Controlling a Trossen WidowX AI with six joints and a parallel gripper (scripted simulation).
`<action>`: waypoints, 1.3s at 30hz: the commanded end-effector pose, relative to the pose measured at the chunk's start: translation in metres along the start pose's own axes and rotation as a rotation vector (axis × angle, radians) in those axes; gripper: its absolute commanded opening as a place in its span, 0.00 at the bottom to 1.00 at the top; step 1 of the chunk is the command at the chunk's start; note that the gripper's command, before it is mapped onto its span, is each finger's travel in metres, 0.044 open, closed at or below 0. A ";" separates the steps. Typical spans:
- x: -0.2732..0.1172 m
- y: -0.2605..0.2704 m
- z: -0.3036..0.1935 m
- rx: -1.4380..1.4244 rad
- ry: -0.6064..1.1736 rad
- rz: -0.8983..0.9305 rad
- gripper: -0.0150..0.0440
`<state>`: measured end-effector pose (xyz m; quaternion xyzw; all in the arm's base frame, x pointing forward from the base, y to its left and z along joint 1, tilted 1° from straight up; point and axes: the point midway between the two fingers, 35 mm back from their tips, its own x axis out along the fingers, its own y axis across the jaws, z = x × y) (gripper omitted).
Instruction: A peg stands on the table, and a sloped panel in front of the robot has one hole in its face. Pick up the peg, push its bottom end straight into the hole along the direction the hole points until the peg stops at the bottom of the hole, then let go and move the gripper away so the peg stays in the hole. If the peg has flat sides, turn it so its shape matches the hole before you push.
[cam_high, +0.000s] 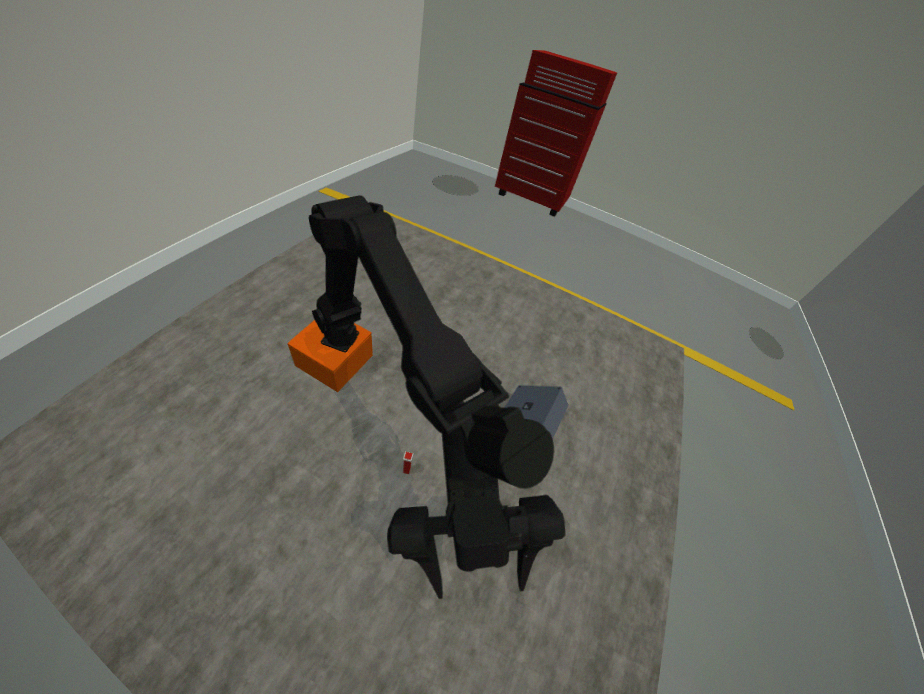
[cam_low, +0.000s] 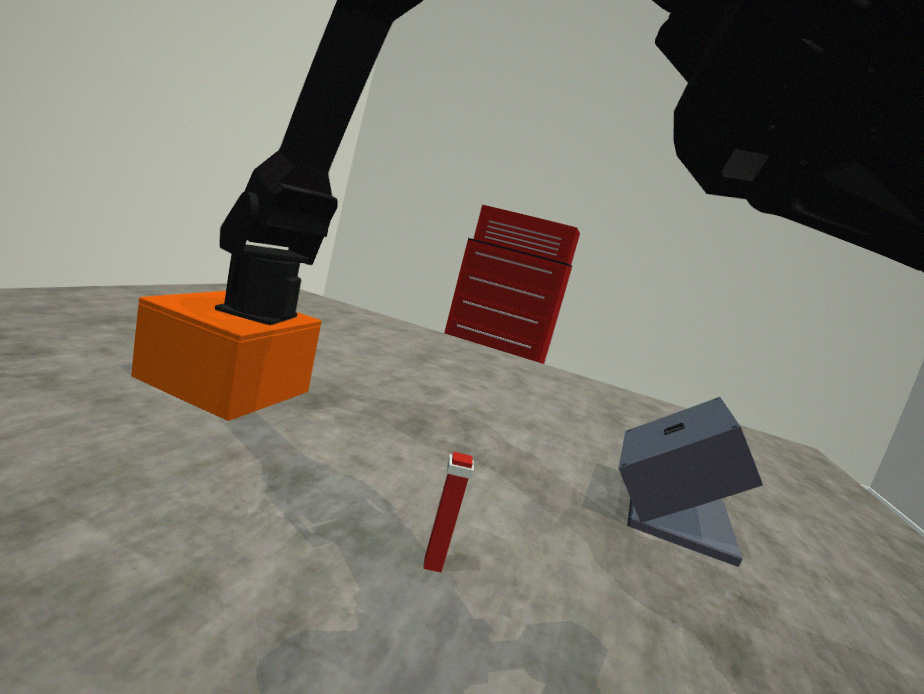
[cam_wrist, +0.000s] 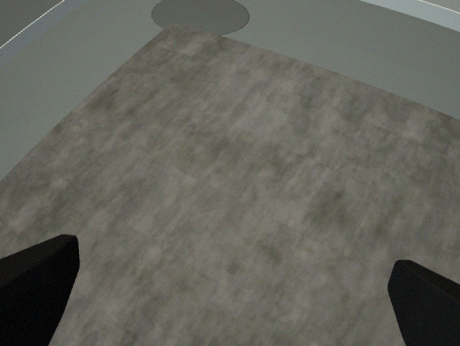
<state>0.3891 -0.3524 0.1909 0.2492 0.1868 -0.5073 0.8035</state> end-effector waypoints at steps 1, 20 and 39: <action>-0.004 -0.003 -0.011 0.084 0.045 -0.003 1.00; -0.015 -0.025 -0.069 0.488 0.255 -0.111 1.00; -0.038 -0.050 -0.124 0.892 0.414 -0.326 1.00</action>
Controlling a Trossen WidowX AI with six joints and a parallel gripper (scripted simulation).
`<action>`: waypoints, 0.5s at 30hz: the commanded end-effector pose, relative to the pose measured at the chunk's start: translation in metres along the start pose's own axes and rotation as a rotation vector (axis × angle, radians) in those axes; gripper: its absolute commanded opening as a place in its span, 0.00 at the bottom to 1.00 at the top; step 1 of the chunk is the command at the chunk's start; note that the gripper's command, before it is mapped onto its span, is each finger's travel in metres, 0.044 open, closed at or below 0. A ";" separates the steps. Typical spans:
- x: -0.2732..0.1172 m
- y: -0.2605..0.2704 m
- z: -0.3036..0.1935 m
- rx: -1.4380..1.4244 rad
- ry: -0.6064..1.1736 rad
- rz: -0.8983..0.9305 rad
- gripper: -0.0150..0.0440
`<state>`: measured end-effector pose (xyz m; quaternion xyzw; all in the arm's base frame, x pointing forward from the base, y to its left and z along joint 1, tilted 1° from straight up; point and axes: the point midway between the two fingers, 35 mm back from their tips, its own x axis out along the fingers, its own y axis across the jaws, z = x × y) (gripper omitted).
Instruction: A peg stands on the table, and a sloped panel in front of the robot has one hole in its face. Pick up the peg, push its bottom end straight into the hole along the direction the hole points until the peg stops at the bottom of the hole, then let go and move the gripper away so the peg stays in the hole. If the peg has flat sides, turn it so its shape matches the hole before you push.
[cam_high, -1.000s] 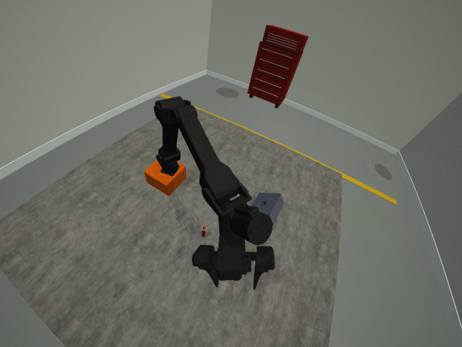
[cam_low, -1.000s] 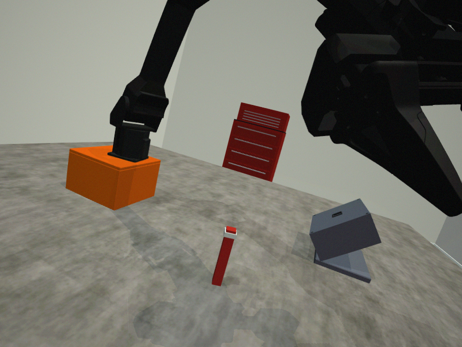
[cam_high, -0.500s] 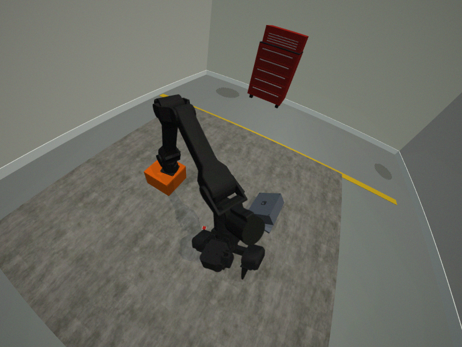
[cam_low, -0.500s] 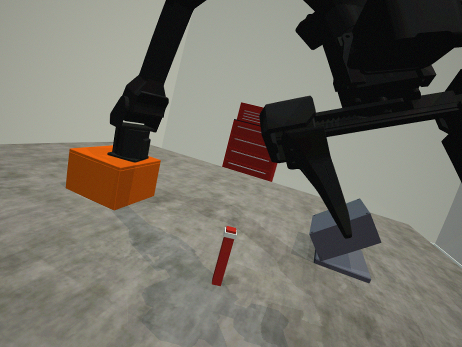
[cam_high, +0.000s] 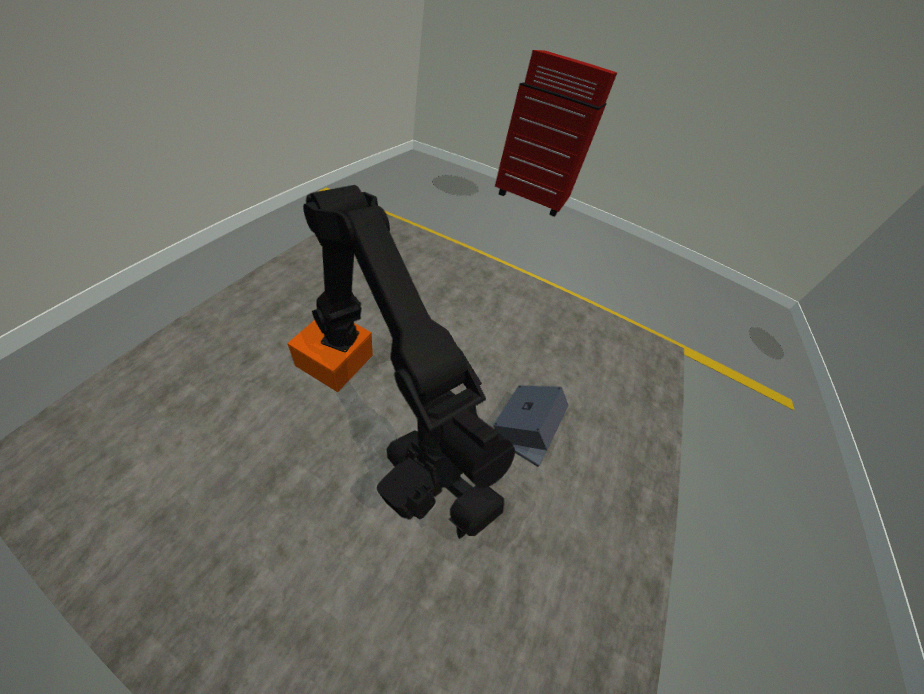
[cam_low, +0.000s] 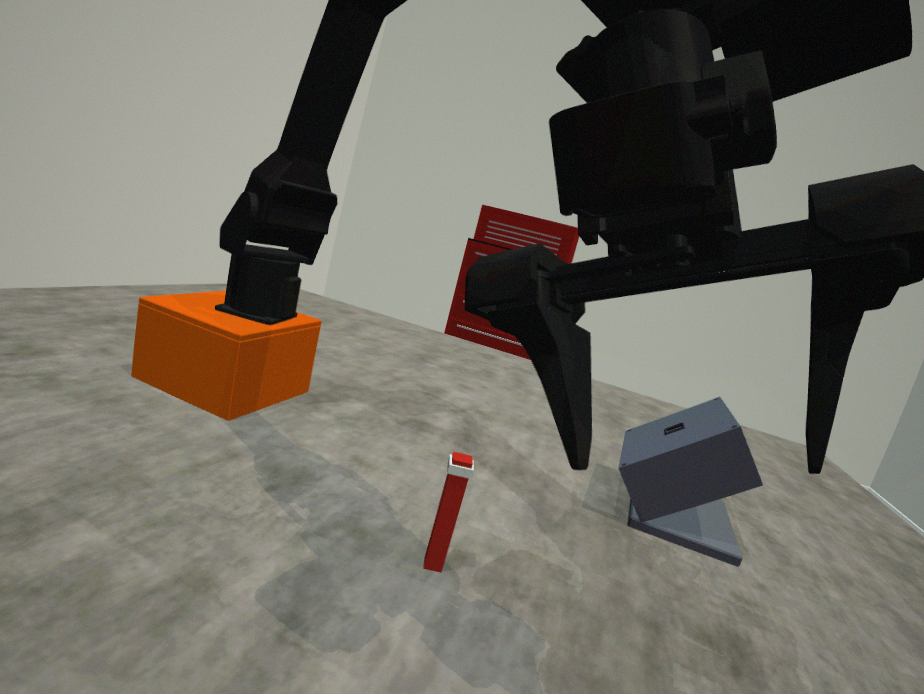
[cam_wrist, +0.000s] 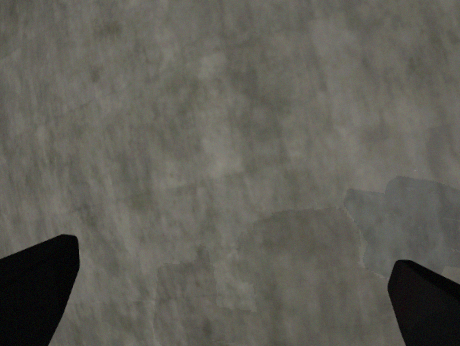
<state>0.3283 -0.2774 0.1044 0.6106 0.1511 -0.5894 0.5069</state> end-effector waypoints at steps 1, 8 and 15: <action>-0.002 -0.013 -0.004 0.091 0.022 -0.041 1.00; -0.002 -0.035 -0.010 0.252 0.045 -0.126 1.00; -0.004 -0.058 -0.016 0.414 0.053 -0.216 1.00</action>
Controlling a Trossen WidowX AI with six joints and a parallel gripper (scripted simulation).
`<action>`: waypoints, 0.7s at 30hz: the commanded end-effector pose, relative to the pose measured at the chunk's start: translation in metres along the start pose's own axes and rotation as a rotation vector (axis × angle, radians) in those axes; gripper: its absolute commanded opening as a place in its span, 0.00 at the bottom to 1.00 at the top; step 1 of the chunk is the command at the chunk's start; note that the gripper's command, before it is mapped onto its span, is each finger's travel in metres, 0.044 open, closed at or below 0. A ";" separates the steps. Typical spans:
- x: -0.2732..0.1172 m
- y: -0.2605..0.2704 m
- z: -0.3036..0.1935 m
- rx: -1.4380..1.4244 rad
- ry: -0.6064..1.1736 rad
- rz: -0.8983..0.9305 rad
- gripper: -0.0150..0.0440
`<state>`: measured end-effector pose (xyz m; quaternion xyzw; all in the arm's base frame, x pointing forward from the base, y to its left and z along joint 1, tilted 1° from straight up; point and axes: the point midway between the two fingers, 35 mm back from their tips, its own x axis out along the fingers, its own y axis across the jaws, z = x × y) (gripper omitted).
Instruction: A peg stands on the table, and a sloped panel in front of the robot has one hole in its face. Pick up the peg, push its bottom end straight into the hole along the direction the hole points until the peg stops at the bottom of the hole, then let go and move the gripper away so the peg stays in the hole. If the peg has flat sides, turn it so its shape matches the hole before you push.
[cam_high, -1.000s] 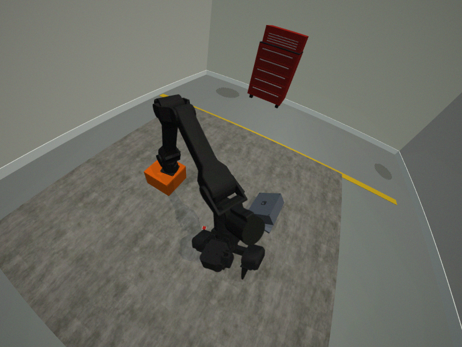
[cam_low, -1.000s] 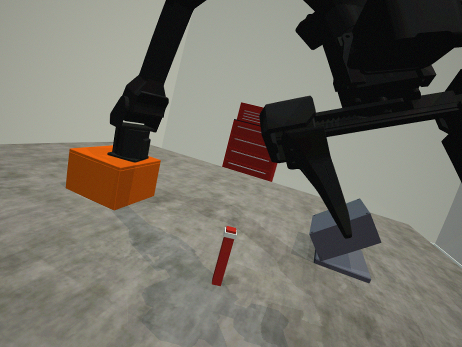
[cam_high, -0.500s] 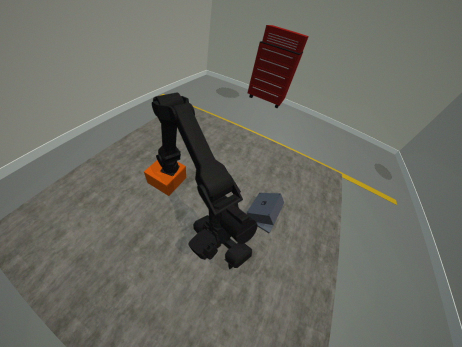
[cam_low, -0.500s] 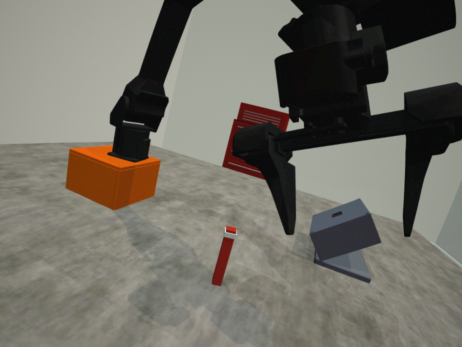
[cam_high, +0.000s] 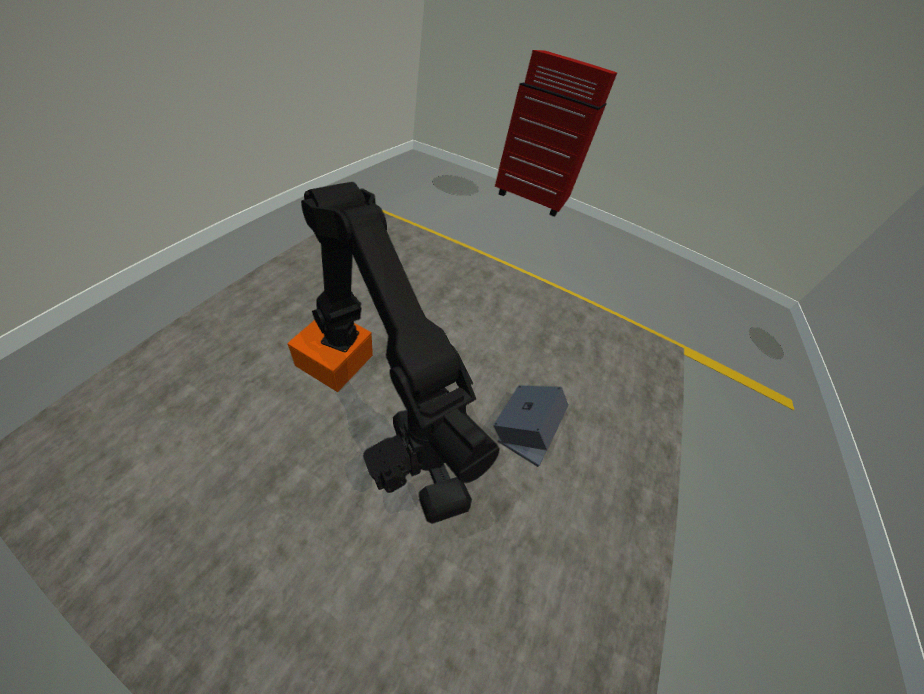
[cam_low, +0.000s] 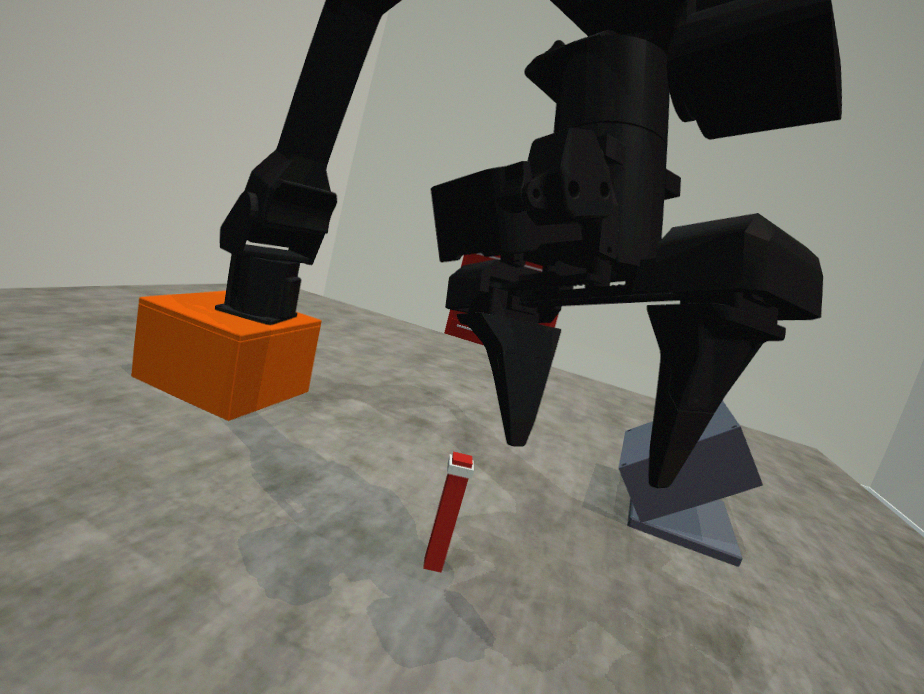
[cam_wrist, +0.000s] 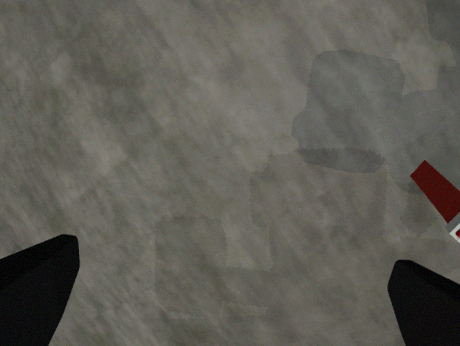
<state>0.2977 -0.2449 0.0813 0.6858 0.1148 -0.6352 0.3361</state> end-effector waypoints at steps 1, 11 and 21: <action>-0.001 -0.013 0.001 0.094 0.005 -0.046 1.00; -0.001 -0.045 0.005 0.332 -0.013 -0.173 1.00; -0.003 -0.072 0.008 0.534 -0.052 -0.277 1.00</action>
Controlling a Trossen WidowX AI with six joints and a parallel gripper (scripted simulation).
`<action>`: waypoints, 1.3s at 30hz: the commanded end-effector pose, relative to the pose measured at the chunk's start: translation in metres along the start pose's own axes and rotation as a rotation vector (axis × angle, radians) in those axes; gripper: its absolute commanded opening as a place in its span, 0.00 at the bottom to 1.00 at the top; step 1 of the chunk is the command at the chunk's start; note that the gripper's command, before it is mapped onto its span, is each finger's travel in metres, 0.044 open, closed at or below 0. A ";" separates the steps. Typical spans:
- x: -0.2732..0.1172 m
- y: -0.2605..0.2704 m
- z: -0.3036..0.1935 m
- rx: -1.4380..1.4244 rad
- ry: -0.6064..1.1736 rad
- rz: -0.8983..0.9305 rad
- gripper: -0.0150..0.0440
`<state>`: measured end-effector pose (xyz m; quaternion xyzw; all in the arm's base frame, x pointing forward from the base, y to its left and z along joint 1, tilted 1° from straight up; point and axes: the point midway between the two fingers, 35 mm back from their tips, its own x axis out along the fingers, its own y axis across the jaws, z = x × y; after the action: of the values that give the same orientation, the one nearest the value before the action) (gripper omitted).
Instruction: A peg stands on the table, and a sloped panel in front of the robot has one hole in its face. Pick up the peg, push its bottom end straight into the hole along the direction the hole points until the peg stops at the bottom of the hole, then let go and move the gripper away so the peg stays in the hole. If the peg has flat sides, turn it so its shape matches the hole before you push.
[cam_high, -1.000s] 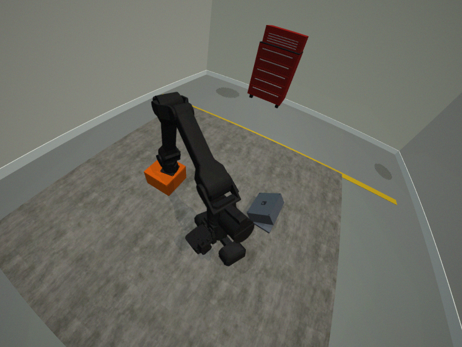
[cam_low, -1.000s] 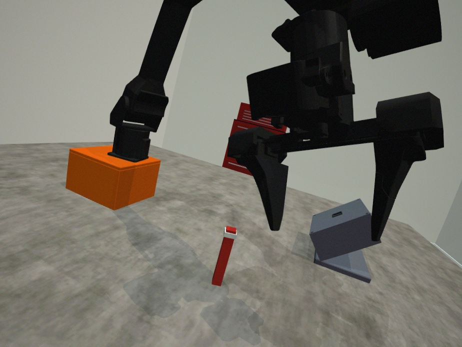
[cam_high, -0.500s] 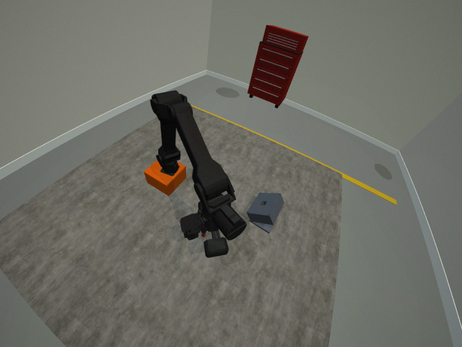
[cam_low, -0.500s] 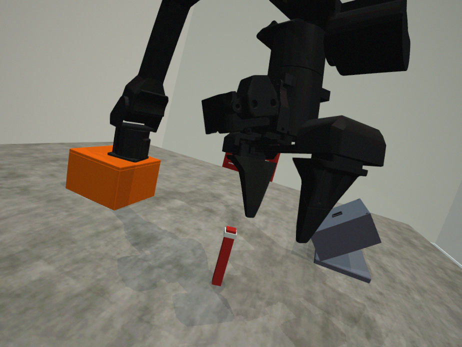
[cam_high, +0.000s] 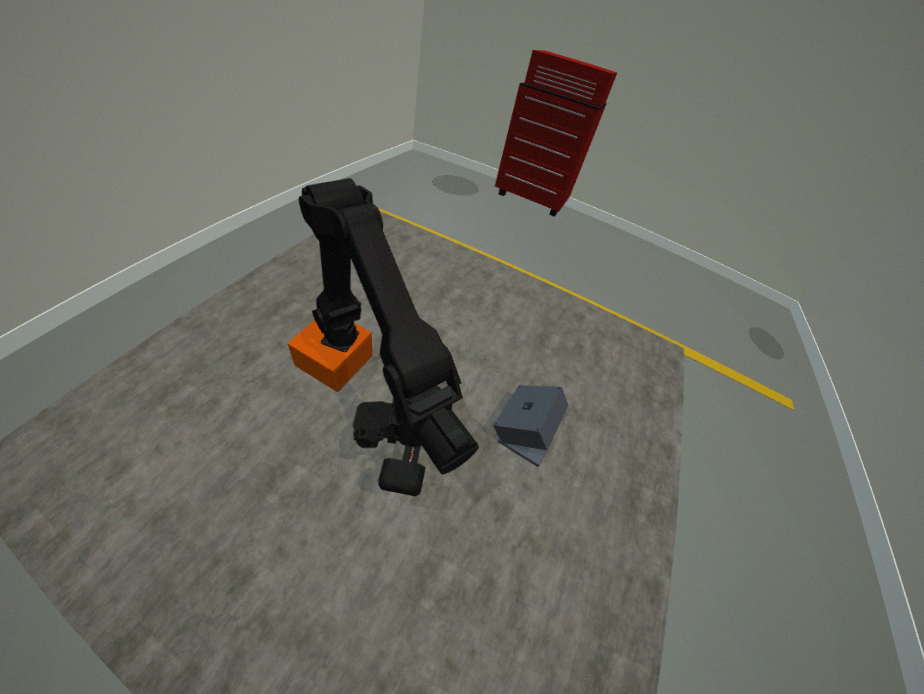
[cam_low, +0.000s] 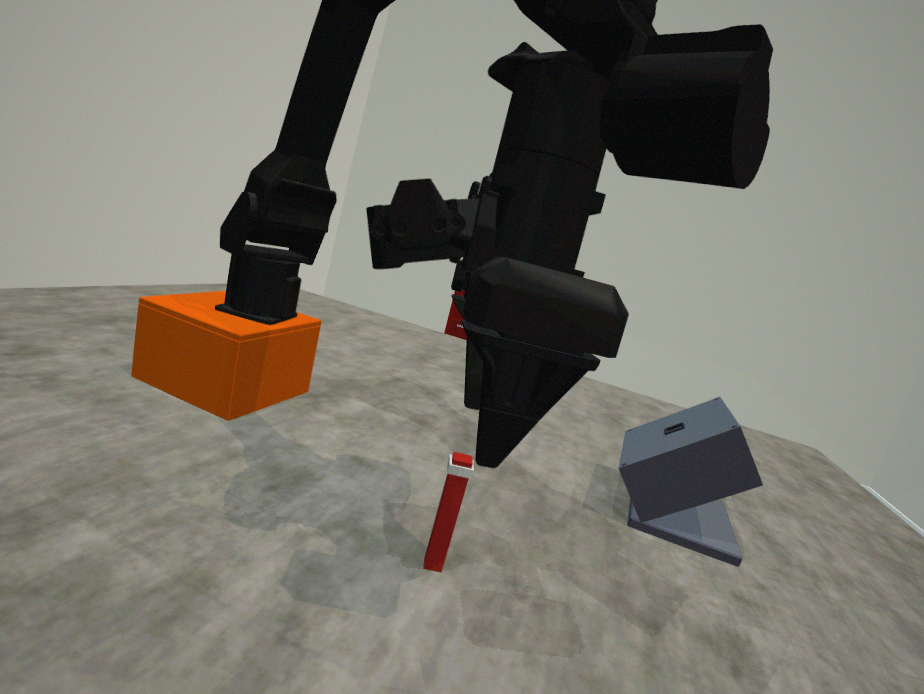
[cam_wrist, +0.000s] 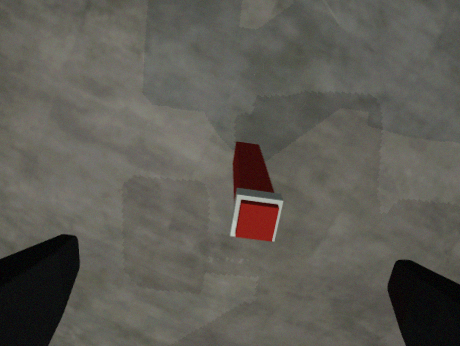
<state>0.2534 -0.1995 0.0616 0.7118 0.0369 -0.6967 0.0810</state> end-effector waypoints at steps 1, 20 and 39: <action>0.000 -0.005 0.003 0.048 -0.006 -0.021 1.00; 0.023 -0.004 0.002 0.048 -0.006 -0.021 1.00; 0.054 -0.006 0.003 0.048 -0.006 -0.021 1.00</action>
<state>0.2518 -0.1991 0.0151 0.7128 0.0249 -0.6982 0.0610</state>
